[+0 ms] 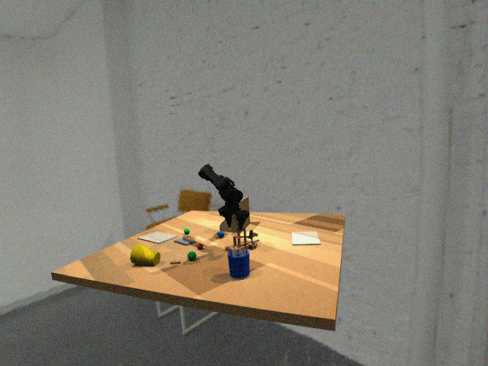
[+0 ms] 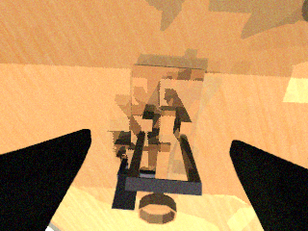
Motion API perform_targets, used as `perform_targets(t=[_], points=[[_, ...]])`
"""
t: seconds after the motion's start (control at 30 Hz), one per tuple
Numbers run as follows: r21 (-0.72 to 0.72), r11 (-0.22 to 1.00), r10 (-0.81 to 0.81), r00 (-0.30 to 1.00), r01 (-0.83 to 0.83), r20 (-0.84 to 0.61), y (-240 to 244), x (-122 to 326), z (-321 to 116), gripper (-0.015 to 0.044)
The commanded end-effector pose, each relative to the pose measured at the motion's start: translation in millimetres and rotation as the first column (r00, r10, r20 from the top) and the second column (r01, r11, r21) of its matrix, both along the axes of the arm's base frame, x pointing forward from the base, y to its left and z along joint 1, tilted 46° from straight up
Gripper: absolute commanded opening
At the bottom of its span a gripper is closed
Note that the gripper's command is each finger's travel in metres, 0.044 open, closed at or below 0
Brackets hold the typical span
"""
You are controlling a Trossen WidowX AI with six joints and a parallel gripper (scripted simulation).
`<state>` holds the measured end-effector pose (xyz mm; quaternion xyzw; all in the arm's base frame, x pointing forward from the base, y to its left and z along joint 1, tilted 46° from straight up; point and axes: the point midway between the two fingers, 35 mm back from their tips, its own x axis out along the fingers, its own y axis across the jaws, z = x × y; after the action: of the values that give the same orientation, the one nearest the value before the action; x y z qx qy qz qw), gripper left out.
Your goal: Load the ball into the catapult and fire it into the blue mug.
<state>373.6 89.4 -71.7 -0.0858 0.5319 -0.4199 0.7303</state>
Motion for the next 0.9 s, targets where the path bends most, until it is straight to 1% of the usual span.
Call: perform_targets(t=[0.0, 0.23, 0.87], points=[[-0.012, 1.000, -0.009, 1.000, 0.009, -0.015, -26.2, -1.3, -20.2, 0.0440], [-0.012, 1.000, -0.009, 1.000, 0.009, -0.015, -27.7, -1.1, -21.7, 0.0440], [-0.012, 1.000, -0.009, 1.000, 0.009, -0.015, -49.9, 1.3, -43.5, 0.0440]])
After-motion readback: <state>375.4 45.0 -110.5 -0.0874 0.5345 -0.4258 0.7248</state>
